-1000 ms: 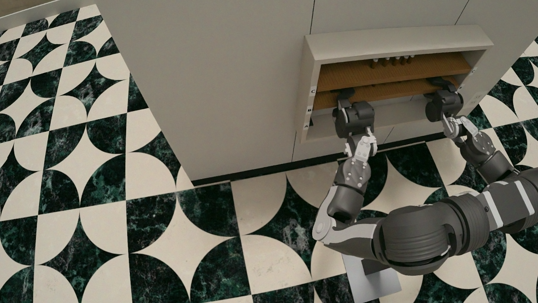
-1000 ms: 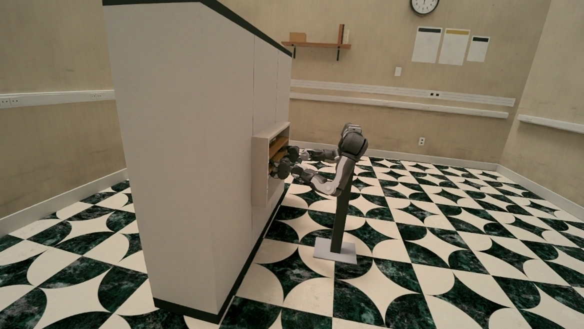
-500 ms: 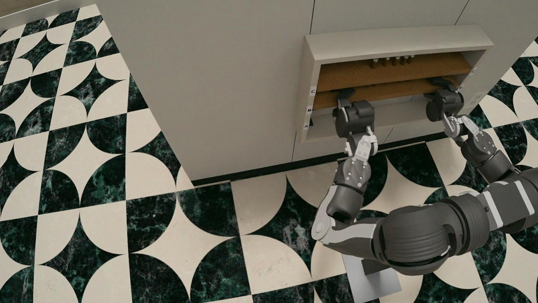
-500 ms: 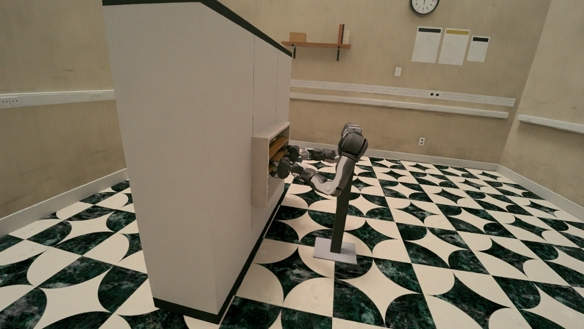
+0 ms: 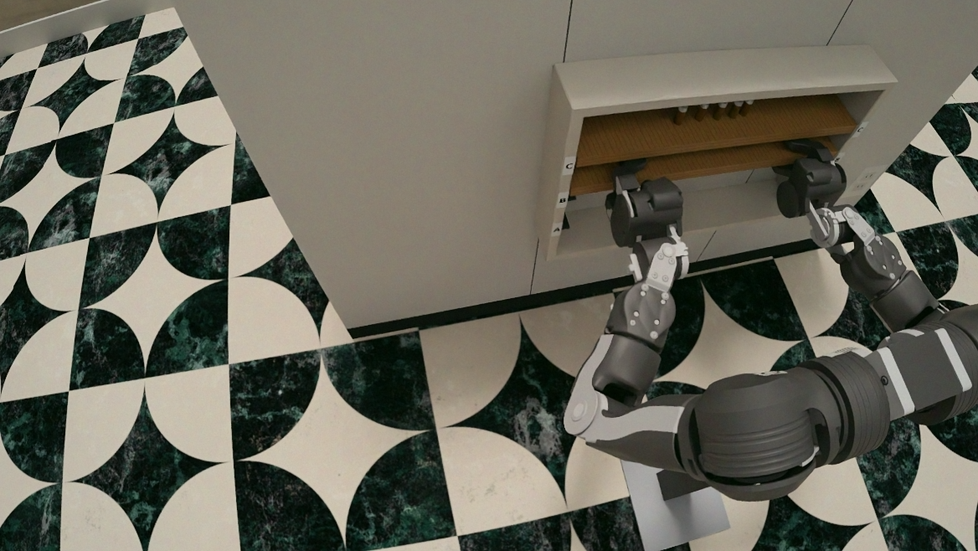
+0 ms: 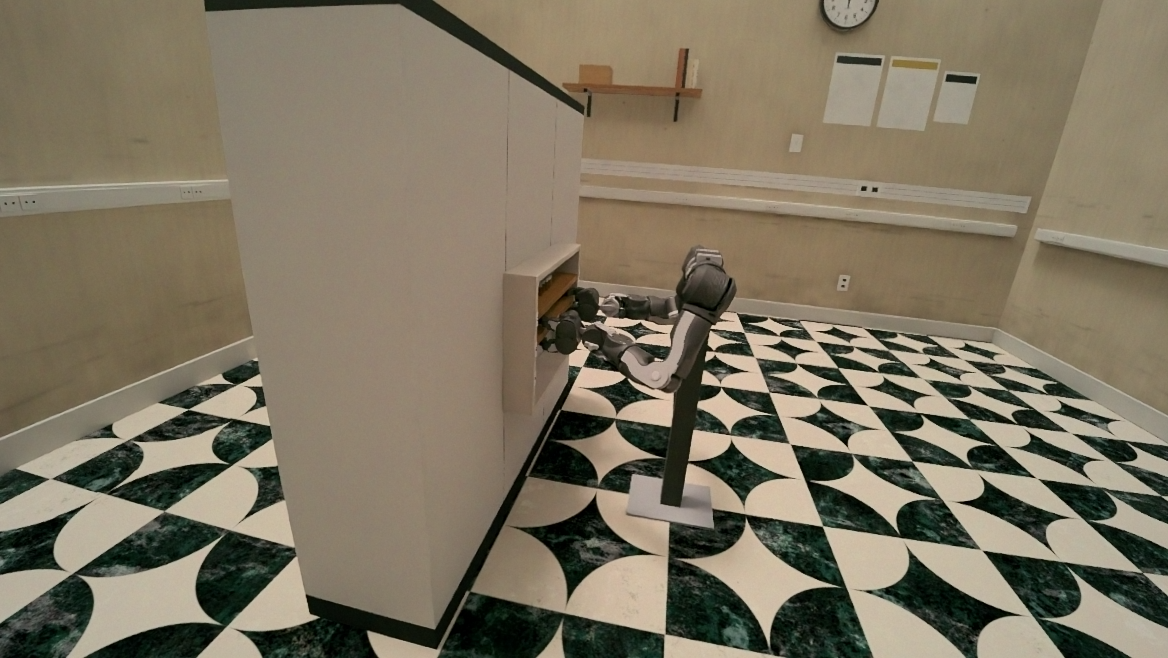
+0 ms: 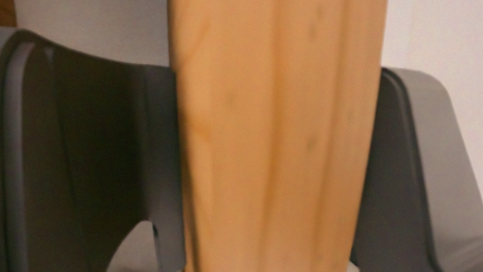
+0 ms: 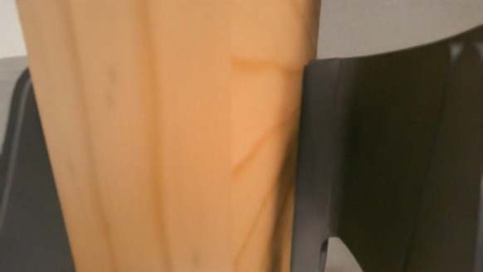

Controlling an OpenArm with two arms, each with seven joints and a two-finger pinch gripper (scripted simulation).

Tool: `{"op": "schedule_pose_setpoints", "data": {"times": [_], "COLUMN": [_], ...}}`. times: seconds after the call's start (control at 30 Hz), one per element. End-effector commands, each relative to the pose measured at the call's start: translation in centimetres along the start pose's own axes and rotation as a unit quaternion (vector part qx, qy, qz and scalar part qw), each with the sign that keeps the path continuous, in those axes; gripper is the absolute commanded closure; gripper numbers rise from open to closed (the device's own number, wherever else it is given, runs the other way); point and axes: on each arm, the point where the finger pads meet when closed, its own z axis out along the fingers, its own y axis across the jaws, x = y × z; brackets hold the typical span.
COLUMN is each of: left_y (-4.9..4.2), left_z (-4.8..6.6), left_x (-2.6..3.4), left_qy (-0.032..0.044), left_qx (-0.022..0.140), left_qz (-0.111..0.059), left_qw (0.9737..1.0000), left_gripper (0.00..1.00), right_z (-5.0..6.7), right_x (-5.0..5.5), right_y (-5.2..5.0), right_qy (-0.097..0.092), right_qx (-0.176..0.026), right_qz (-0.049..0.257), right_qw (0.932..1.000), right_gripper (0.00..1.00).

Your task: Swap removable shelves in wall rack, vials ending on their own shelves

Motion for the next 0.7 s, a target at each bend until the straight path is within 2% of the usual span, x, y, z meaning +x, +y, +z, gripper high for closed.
{"op": "schedule_pose_setpoints", "data": {"times": [0.0,0.67], "left_y": [-1.17,-1.04], "left_z": [0.1,-2.0], "left_x": [0.02,0.03], "left_qy": [-0.0005,-0.0005], "left_qx": [0.017,0.017], "left_qz": [0.000,0.000], "left_qw": [0.9999,0.9999], "left_gripper": [1.00,1.00], "right_z": [0.1,-2.0], "right_x": [0.0,0.0], "right_y": [1.2,1.1], "right_qy": [0.001,0.001], "right_qx": [-0.016,-0.016], "right_qz": [0.000,0.000], "right_qw": [0.9999,0.9999], "right_gripper": [1.00,1.00]}}
